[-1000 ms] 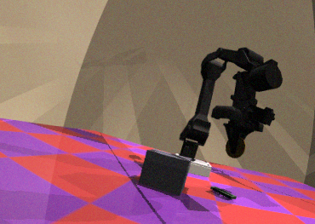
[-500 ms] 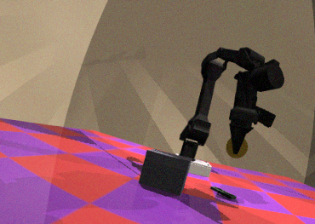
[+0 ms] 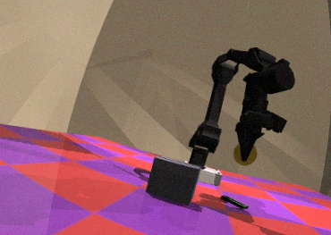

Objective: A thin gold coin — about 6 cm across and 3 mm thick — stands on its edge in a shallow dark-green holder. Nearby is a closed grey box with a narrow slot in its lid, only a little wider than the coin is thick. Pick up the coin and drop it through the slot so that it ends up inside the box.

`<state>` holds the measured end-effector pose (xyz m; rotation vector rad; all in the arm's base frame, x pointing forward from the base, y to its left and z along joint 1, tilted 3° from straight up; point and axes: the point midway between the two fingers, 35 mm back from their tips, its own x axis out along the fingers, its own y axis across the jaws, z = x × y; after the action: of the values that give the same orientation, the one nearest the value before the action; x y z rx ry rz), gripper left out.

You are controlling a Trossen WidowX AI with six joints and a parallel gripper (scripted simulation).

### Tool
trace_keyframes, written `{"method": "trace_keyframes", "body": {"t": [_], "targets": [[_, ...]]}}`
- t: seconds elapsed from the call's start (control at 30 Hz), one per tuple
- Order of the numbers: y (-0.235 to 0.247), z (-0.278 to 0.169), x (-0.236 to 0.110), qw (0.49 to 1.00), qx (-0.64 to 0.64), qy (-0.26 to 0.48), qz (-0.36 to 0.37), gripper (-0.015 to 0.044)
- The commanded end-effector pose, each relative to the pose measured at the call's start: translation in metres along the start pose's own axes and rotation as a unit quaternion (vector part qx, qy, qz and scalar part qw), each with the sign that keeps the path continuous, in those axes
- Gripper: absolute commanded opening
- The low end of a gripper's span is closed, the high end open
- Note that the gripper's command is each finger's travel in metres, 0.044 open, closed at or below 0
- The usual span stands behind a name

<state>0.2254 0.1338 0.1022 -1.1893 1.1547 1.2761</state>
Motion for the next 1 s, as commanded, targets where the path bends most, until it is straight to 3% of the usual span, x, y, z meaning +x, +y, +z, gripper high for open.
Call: {"method": "trace_keyframes", "body": {"t": [0.0, 0.97], "targets": [[-0.006, -0.006, -0.001, 1.000, -0.001, 0.001, -0.002, 0.0000], [-0.043, -0.068, -0.002, 1.000, -0.001, 0.005, -0.003, 0.0000]]}}
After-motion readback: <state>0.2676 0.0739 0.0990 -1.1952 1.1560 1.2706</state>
